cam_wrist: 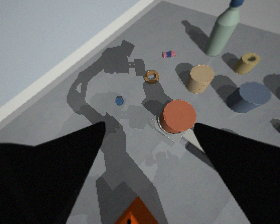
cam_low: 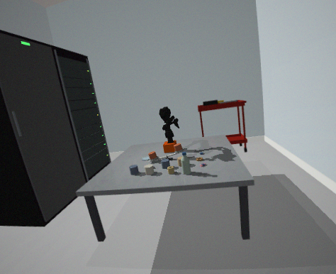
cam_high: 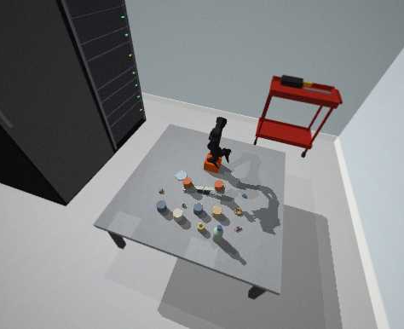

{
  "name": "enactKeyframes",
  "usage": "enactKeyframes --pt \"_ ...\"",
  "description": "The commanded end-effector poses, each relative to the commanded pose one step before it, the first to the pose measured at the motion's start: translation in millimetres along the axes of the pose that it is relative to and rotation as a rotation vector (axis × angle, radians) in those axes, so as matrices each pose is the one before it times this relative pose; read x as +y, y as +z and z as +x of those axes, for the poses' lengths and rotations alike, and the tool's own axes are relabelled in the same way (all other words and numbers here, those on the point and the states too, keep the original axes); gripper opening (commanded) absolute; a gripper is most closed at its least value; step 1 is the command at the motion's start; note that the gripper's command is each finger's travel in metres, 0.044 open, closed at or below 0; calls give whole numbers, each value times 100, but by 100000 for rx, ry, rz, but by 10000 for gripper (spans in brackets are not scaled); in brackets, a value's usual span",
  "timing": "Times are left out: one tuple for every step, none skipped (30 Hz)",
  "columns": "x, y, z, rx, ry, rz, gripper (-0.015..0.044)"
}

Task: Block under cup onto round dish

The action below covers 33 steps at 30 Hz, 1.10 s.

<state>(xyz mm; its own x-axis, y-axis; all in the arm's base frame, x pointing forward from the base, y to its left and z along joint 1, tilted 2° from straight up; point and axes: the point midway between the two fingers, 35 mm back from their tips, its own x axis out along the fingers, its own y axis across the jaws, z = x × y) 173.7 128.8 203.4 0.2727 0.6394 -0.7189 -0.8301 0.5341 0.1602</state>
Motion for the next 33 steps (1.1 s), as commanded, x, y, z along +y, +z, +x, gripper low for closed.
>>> enactKeyframes --pt "-1429 -1259 -778 -1873 -11211 6309 440" --pt "-393 -291 -172 -473 -2838 1590 440" --pt "-397 -288 -165 -480 -2842 1604 440" --pt "-401 -286 -158 -487 -2846 1618 440" --pt "-405 -283 -151 -495 -2849 1631 440" --pt "-408 -281 -144 -502 -2852 1642 440" --pt "-411 -278 -137 -510 -2857 1655 440" --pt "-415 -275 -131 -518 -2860 1667 440" --pt "-418 -272 -124 -526 -2864 1678 440" --pt "-421 -269 -118 -534 -2867 1688 440" --pt "-424 -266 -112 -542 -2871 1699 440" --pt "-427 -263 -106 -550 -2874 1708 440" --pt "-430 -260 -99 -558 -2877 1718 440" --pt "-432 -257 -93 -567 -2881 1727 440" --pt "-435 -253 -88 -575 -2884 1735 440" --pt "-437 -250 -82 -584 -2886 1742 440" --pt "-439 -247 -76 -593 -2889 1750 440" --pt "-364 -200 -58 -495 -2382 1447 440" --pt "-220 -118 -32 -300 -1430 870 440" --pt "-74 -39 -10 -101 -477 290 440" --pt "0 0 0 0 0 0 440" --pt "0 0 0 0 0 0 440" --pt "0 0 0 0 0 0 440" --pt "0 0 0 0 0 0 440" --pt "-38 31 16 229 -60 499 440" --pt "-114 94 49 687 -184 1497 440" --pt "-190 160 87 1140 -325 2491 440" --pt "-229 200 113 1377 -425 3021 440" --pt "-226 207 121 1368 -458 3014 440" --pt "-223 213 128 1358 -491 3007 440" --pt "-219 220 136 1347 -524 3000 440" --pt "-215 227 144 1335 -556 2993 440" --pt "-211 233 152 1322 -588 2986 440"
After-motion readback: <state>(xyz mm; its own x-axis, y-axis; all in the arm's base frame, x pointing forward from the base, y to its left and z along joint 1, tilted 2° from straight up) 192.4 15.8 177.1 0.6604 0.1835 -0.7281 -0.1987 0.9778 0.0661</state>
